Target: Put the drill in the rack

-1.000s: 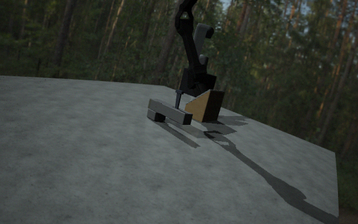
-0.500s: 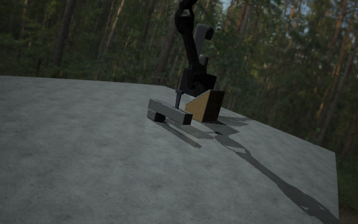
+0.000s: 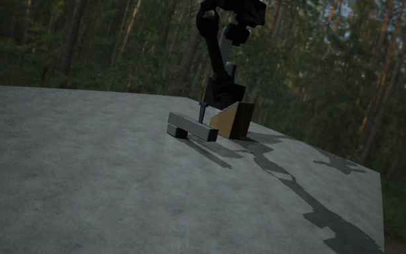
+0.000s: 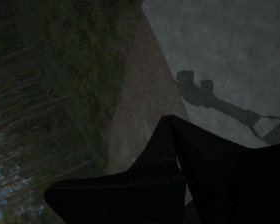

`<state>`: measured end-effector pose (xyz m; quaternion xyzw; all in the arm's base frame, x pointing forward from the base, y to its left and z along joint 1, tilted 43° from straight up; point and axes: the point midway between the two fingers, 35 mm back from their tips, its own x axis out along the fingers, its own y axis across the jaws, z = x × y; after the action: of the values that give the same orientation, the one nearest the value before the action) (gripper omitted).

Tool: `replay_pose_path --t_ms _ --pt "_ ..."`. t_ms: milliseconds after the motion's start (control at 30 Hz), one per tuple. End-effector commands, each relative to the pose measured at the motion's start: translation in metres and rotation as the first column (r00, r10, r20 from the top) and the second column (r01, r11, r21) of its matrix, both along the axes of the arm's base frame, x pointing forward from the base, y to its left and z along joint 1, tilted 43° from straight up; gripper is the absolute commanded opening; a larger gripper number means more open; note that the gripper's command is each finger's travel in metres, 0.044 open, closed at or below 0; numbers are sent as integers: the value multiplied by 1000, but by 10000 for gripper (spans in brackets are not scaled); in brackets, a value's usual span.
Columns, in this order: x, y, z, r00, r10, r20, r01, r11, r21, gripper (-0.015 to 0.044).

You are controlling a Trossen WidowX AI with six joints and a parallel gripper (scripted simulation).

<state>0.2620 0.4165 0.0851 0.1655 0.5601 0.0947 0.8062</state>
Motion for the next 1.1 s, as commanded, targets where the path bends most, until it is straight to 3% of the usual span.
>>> replay_pose_path --t_ms 0,167,400,1067 --pt "8 -52 -34 998 -52 -21 45 971 -235 0" --pt "11 -129 -64 993 -104 -55 57 832 -551 0" --pt "3 -227 -69 981 -137 -139 -52 503 -863 0" --pt "4 -245 -77 979 -139 -149 -68 467 -882 0"
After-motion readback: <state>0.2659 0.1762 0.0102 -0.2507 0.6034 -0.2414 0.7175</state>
